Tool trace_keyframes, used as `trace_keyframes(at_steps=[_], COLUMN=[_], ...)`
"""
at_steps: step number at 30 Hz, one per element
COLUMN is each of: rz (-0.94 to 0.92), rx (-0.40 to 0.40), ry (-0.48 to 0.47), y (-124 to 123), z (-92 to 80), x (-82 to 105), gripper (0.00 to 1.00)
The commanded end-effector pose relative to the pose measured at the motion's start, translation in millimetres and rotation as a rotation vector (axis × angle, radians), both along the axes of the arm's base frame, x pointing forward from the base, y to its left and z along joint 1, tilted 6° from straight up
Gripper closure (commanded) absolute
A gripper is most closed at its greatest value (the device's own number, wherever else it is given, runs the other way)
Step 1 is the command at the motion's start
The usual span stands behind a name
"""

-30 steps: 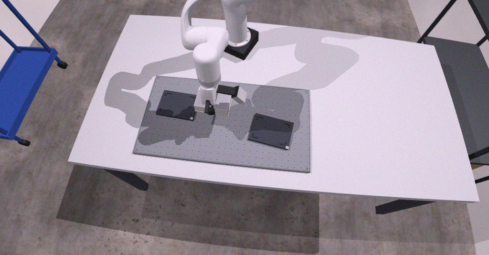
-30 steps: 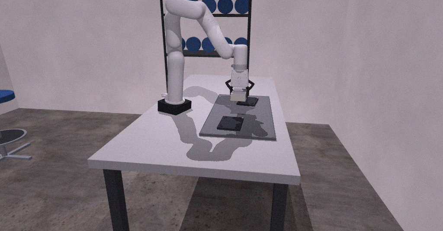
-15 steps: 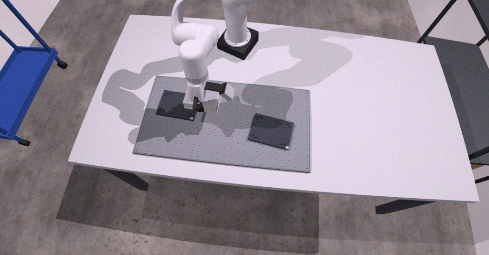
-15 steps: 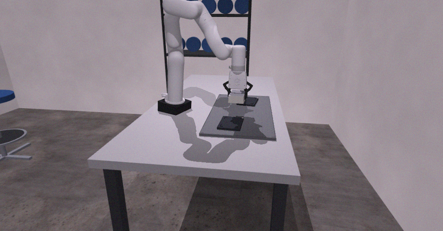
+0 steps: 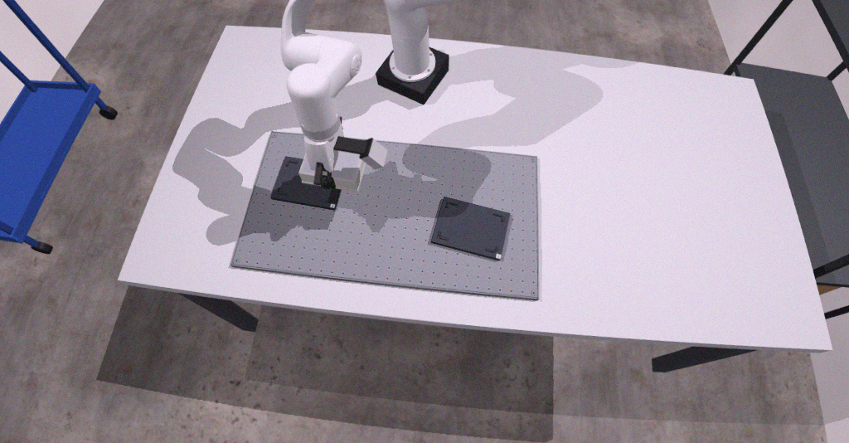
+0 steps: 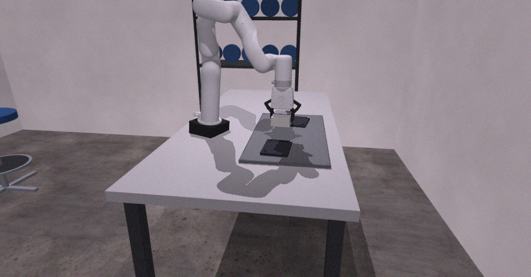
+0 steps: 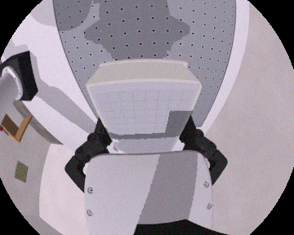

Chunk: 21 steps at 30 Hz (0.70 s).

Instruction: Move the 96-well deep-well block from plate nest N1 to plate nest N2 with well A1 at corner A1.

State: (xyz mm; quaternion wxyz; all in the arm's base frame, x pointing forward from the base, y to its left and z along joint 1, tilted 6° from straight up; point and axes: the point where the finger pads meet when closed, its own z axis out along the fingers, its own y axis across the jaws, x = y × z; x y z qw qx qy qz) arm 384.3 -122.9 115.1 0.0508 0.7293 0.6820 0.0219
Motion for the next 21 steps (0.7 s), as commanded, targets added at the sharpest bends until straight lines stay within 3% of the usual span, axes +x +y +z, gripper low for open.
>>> trace_keyframes(at_steps=[1, 21], rz=[0.001, 0.001], rx=[0.001, 0.0], ry=[-0.004, -0.003], y=[-15.9, -68.4], z=[1.7, 3.0], x=[-1.4, -11.3], gripper=[1.0, 1.0])
